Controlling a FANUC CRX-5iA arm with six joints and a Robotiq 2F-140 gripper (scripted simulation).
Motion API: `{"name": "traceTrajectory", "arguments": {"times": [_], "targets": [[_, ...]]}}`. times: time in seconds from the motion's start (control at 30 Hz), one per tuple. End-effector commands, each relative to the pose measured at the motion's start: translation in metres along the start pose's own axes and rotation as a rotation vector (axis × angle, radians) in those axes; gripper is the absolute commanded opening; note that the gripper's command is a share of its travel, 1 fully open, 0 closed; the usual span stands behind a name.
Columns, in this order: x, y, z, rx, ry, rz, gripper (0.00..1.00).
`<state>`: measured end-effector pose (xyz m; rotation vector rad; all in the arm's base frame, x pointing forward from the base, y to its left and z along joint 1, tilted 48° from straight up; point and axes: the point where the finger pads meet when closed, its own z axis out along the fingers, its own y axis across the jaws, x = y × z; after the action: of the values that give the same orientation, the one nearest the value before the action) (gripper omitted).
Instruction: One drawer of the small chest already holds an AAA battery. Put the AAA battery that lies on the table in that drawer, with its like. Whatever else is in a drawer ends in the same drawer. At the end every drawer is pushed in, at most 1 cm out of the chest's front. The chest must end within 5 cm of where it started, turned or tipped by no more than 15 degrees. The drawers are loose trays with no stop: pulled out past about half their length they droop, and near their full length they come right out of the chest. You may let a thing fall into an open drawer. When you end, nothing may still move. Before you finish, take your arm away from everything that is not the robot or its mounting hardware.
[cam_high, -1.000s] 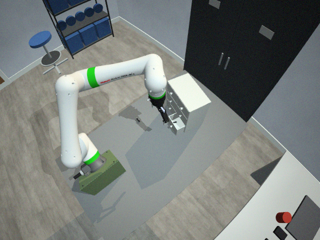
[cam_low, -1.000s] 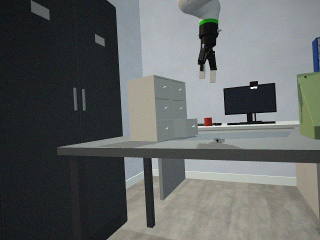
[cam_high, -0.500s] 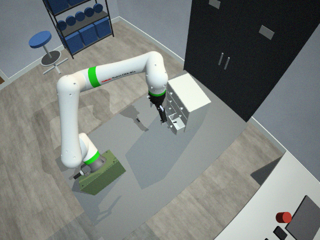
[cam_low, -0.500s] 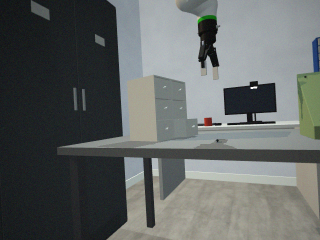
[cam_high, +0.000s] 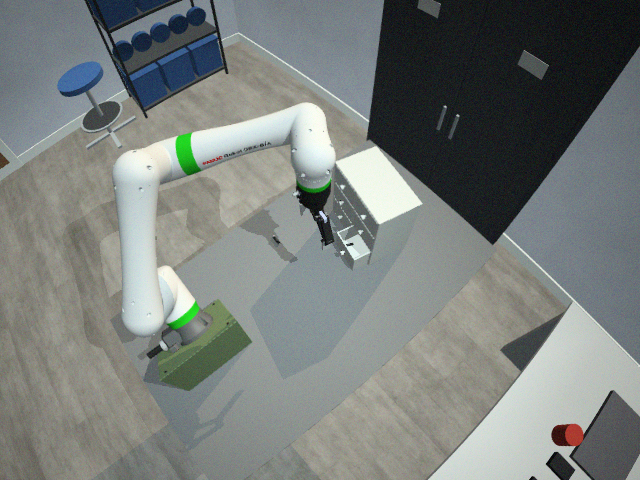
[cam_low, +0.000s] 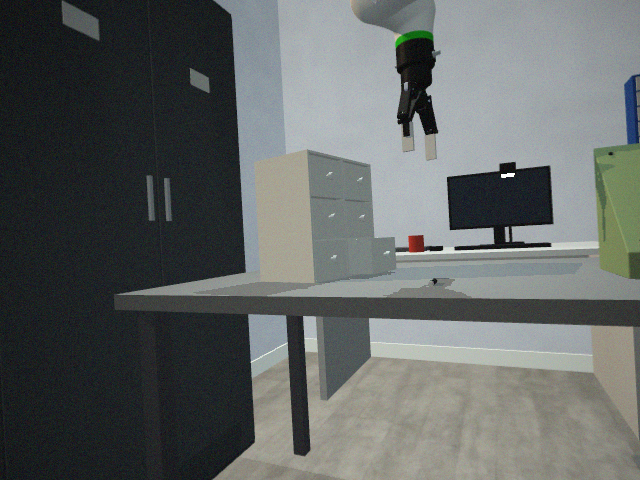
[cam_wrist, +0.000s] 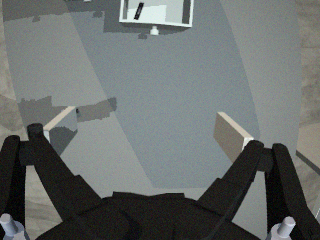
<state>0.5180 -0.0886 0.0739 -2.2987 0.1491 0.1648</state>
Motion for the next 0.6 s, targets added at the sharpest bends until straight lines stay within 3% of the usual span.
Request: {"name": "traceTrajectory", "arguments": {"times": [0.0, 0.57], "targets": [[-0.001, -0.001, 0.001, 0.000, 0.000, -0.014, 1.00], [-0.009, -0.021, 0.022, 0.000, 0.000, -0.194, 1.00]]}}
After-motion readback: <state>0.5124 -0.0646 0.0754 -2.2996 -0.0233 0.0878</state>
